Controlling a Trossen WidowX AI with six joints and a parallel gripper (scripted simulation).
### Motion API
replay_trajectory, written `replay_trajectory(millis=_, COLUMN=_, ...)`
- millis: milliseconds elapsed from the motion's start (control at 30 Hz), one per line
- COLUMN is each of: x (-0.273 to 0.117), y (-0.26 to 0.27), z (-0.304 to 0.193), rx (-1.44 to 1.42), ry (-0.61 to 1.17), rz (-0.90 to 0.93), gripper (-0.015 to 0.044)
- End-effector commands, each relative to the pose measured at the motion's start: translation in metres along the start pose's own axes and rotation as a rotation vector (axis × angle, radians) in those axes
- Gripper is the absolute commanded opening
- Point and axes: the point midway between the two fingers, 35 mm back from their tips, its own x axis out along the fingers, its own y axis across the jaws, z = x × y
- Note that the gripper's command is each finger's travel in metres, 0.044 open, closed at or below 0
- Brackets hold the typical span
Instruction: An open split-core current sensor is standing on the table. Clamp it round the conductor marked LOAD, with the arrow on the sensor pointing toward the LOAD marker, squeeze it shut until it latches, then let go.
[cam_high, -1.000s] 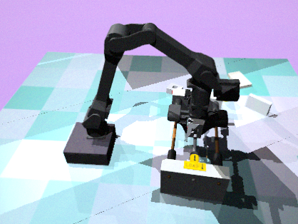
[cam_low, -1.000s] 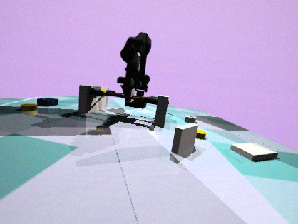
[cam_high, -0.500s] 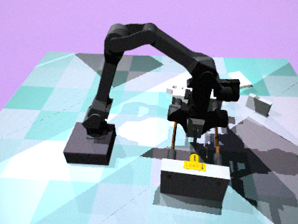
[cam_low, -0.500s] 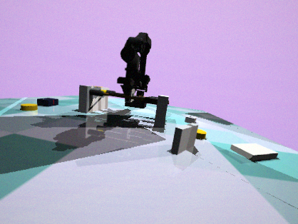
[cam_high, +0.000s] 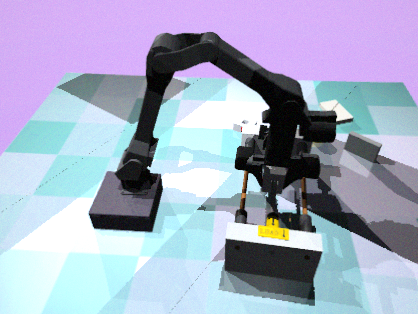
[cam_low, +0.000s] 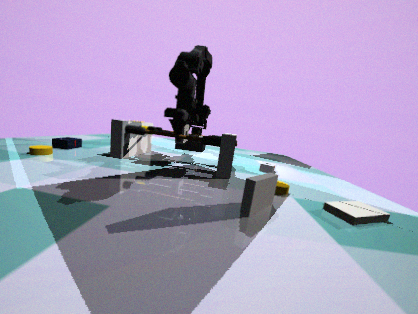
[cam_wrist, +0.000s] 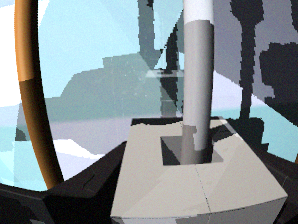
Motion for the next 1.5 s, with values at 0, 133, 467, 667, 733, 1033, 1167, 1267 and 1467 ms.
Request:
replay_trajectory(millis=0, x=-0.0054, y=-0.0025, z=0.0003, rx=0.003, ry=-0.001, rz=-0.016, gripper=0.0)
replay_trajectory(millis=133, x=-0.0054, y=-0.0025, z=0.0003, rx=0.003, ry=-0.001, rz=-0.016, gripper=0.0)
replay_trajectory(millis=467, x=-0.0054, y=-0.0025, z=0.0003, rx=0.003, ry=-0.001, rz=-0.016, gripper=0.0)
replay_trajectory(millis=667, x=-0.0054, y=-0.0025, z=0.0003, rx=0.003, ry=-0.001, rz=-0.016, gripper=0.0)
replay_trajectory(millis=733, x=-0.0054, y=-0.0025, z=0.0003, rx=0.003, ry=-0.001, rz=-0.016, gripper=0.0)
replay_trajectory(millis=1033, x=-0.0054, y=-0.0025, z=0.0003, rx=0.003, ry=-0.001, rz=-0.016, gripper=0.0)
replay_trajectory(millis=1167, x=-0.0054, y=-0.0025, z=0.0003, rx=0.003, ry=-0.001, rz=-0.016, gripper=0.0)
replay_trajectory(millis=1267, x=-0.0054, y=-0.0025, z=0.0003, rx=0.003, ry=-0.001, rz=-0.016, gripper=0.0)
replay_trajectory(millis=1467, x=0.0, y=0.0, z=0.0, rx=0.0, ry=0.0, rz=0.0, gripper=0.0)
